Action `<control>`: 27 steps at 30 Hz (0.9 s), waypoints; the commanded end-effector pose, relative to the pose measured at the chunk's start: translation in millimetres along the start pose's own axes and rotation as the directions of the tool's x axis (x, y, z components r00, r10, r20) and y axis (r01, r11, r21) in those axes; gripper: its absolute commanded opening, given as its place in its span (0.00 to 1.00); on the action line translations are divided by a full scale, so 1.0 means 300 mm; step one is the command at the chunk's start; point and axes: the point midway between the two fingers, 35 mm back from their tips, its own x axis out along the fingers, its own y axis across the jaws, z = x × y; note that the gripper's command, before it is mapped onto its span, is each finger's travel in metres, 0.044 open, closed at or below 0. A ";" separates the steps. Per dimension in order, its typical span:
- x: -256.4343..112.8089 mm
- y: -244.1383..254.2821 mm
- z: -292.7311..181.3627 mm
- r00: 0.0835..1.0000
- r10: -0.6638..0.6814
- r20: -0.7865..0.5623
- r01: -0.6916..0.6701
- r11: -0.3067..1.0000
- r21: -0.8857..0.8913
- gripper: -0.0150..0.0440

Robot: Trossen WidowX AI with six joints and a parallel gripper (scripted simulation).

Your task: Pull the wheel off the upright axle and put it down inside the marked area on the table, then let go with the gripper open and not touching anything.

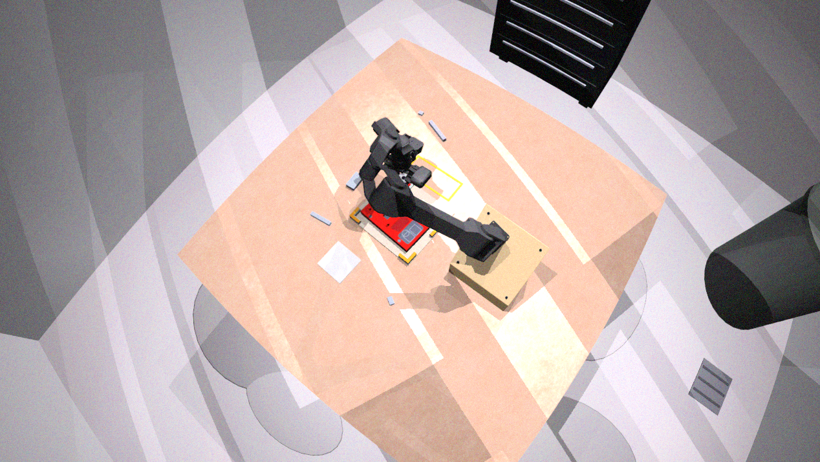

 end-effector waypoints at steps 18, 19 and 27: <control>-0.076 -0.001 0.007 1.000 0.020 -0.001 -0.020 0.999 0.026 0.25; -0.077 -0.001 0.007 1.000 0.020 -0.001 -0.020 0.999 0.026 0.25; -0.086 -0.002 0.007 1.000 0.021 -0.001 -0.020 0.999 0.026 0.25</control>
